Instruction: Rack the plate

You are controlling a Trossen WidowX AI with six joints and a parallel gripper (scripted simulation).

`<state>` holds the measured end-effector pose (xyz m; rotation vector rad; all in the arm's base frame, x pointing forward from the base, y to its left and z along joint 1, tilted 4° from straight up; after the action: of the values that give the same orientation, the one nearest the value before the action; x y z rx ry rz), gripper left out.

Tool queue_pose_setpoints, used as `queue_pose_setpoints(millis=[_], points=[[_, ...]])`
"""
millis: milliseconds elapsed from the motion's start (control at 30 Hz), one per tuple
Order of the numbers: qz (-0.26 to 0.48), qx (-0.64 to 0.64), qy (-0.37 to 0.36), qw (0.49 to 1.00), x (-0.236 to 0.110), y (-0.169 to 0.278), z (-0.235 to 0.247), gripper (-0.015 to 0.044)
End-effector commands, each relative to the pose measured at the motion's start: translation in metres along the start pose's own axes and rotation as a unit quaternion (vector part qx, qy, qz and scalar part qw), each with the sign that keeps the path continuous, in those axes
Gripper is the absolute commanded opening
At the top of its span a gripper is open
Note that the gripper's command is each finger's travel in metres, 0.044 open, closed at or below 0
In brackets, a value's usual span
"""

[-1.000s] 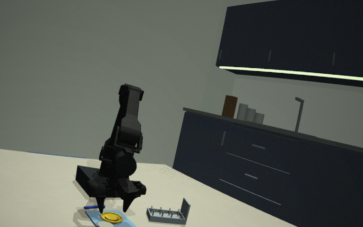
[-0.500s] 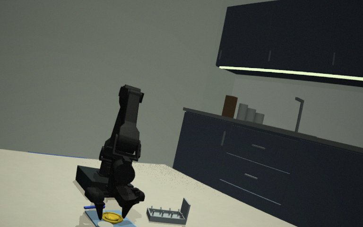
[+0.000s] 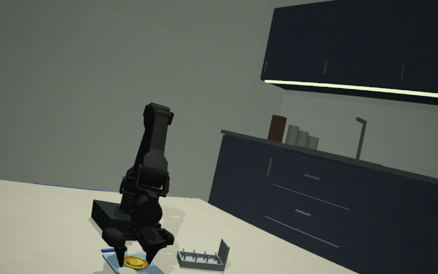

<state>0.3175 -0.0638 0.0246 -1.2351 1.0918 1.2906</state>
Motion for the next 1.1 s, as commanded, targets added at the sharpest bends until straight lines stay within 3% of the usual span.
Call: queue_pose_setpoints(millis=[0, 167, 600, 1067], points=[[0.0, 0.001, 0.002, 1.0, 0.0, 0.0, 0.0, 0.0363], [0.0, 0.001, 0.002, 1.0, 0.0, 0.0, 0.0, 0.0329], [-0.001, 0.001, 0.002, 1.0, -0.053, -0.012, -0.004, 0.0], [-0.004, 0.004, 0.005, 1.0, -0.121, -0.017, -0.006, 0.0]])
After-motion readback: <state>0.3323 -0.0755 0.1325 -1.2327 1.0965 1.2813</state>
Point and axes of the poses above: the point midway between the two fingers, 35 mm back from their tips, its own x axis out along the fingers, its own z axis across the jaws, y = z × x, the point moved 4 cm from there along -x, back along the fingers, and after that the axes turned 5 degrees about x, right-handed, at the moved point
